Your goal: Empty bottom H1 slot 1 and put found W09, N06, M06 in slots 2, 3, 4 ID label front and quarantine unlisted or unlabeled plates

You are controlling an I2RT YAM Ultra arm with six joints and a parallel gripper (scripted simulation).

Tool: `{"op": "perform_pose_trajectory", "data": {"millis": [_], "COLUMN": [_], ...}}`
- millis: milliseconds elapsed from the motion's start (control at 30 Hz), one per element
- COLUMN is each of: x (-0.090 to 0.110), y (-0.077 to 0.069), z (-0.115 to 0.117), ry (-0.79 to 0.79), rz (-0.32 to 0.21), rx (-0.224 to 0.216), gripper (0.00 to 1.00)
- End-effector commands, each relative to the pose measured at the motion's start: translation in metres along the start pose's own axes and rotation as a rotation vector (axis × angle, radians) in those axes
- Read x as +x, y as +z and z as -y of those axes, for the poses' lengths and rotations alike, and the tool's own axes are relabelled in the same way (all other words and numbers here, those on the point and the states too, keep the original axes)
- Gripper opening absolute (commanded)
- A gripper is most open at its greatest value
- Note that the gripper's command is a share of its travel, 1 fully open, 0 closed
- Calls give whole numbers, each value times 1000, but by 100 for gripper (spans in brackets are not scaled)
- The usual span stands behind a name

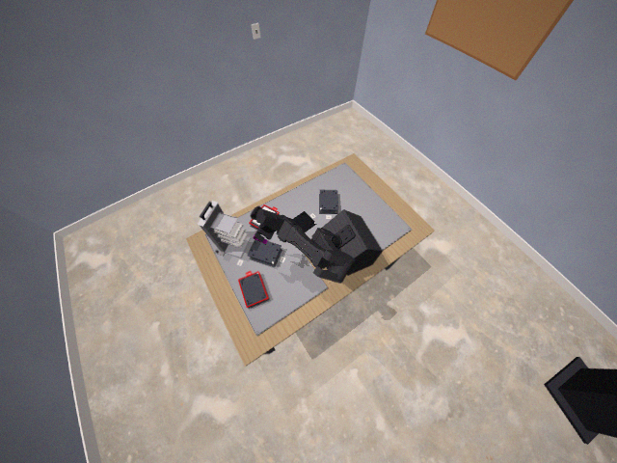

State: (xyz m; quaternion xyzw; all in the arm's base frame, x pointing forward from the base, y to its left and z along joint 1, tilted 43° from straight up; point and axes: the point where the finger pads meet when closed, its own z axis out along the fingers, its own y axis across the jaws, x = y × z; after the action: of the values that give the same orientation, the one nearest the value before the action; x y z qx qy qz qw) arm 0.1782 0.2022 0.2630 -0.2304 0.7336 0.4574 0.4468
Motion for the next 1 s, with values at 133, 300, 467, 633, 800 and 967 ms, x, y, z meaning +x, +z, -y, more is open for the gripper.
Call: {"op": "perform_pose_trajectory", "data": {"millis": [133,300,467,633,800,967], "x": [-24,-26,-29,-30,-33,-35], "y": [9,17,25,30,39,47], "z": [-6,-6,-6,-6,-6,-6], "ry": [-27,-26,-26,-26,-25,-25], "rz": [50,51,51,52,52,53], "rx": [2,2,1,1,1,1], "gripper": [100,100,100,100,100,100]}}
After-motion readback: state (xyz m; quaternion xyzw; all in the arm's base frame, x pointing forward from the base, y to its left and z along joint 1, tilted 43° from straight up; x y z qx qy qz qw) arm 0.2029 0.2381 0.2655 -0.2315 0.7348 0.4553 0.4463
